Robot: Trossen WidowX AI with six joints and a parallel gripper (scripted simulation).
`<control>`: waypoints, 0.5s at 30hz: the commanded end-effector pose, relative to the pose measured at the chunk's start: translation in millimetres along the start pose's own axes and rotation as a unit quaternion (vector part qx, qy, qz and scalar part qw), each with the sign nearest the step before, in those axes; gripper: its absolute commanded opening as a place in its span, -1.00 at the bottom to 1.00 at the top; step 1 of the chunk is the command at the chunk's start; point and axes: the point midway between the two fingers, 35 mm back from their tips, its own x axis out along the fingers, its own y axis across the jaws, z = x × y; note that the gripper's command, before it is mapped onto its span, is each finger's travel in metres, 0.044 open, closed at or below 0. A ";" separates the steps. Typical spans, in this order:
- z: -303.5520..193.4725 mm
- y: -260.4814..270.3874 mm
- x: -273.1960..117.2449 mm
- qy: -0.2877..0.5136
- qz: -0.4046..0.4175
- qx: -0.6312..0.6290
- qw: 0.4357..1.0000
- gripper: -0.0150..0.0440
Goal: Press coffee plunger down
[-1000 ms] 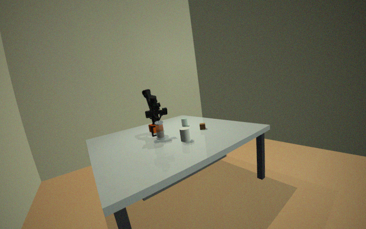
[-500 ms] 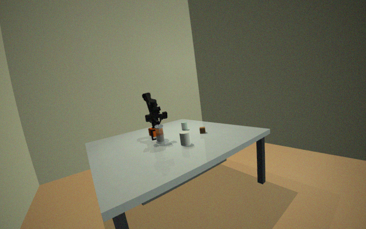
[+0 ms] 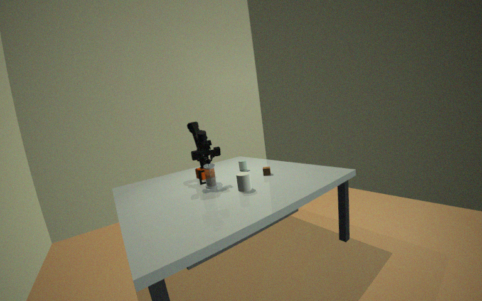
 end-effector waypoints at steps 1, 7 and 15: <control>-0.3 0.0 -0.1 0.001 0.000 0.000 1.000 0.29; -0.3 0.0 -0.1 0.001 0.000 0.000 1.000 0.82; 5.1 0.6 -5.7 0.002 0.000 0.000 1.000 1.00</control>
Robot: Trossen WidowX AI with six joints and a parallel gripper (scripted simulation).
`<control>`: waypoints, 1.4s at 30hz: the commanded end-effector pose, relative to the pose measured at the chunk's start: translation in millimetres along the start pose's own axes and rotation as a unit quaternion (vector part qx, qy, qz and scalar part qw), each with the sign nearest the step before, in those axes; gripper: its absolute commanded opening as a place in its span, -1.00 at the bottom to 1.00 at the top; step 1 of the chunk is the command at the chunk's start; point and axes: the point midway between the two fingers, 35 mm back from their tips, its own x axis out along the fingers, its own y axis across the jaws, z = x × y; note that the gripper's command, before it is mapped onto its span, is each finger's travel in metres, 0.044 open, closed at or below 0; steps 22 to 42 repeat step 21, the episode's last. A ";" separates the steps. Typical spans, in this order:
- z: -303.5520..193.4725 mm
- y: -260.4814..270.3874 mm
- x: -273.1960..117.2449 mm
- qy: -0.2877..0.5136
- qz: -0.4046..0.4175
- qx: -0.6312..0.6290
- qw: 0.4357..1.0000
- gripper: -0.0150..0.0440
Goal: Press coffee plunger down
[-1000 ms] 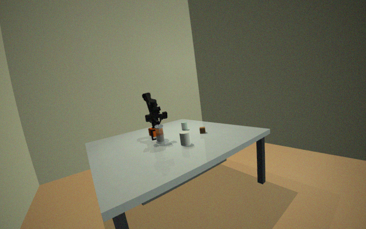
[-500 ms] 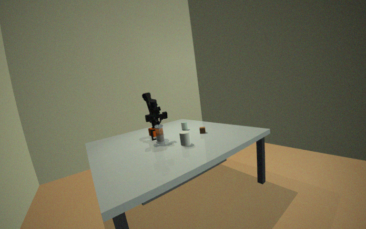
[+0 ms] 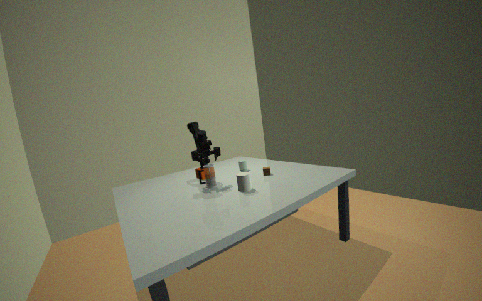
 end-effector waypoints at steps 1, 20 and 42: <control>9.2 -0.7 -8.7 -0.001 -0.003 0.003 1.000 1.00; 40.4 3.1 -80.3 0.009 0.002 -0.006 1.000 1.00; 40.4 3.1 -80.3 0.009 0.002 -0.006 1.000 1.00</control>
